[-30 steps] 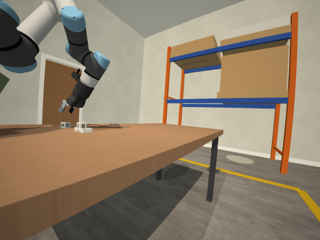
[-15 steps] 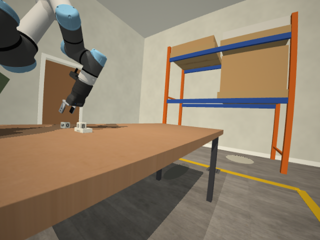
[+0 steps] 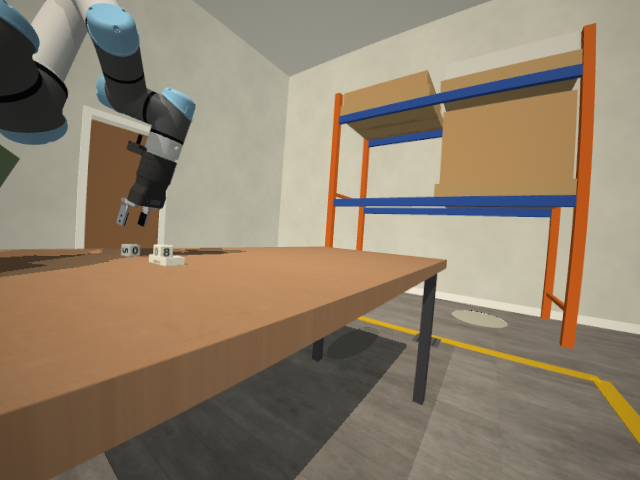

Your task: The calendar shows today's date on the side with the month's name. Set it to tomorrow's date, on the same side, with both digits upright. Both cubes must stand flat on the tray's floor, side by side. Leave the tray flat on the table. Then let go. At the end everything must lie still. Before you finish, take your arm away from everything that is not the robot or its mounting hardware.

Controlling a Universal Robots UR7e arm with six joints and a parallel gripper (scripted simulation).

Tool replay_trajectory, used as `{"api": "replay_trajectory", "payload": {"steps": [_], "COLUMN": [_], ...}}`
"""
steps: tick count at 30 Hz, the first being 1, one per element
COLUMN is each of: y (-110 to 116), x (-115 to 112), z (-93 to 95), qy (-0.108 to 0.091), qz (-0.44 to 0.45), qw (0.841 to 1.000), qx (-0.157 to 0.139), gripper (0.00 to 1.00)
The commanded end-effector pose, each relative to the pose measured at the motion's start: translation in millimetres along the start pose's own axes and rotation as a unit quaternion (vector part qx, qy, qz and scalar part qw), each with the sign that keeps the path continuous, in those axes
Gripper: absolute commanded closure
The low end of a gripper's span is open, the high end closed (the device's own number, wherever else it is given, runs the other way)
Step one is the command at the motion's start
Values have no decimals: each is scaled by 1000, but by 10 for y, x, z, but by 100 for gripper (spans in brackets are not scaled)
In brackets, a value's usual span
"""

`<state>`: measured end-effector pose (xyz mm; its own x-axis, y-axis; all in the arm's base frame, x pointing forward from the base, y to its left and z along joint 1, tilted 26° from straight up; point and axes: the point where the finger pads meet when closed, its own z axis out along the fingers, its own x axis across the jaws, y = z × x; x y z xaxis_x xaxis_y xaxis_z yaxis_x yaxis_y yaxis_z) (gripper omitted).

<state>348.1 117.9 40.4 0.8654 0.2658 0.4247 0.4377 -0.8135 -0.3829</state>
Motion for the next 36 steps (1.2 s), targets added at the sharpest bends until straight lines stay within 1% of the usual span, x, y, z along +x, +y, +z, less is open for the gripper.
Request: {"api": "replay_trajectory", "payload": {"steps": [1,6,10,12,15,19,23,27,36], "y": [-5,-5,-8,-8,-11,-16,-23,-30,-30], "x": [-3,-4,-14,-14,-25,-31,-22,-8,-7], "z": [6,7,18,18,31,38,29,15,16], "qy": [0,0,-4,-4,-8,-10,-7,-2,-1], "qz": [3,3,2,2,2,1,2,3,4], "qw": [1000,1000,999,999,998,995,991,988,988], "qx": [-27,-29,-42,-42,-62,-97,-131,-152,-157], "gripper": [0,0,0,0,0,0,0,0,0]}}
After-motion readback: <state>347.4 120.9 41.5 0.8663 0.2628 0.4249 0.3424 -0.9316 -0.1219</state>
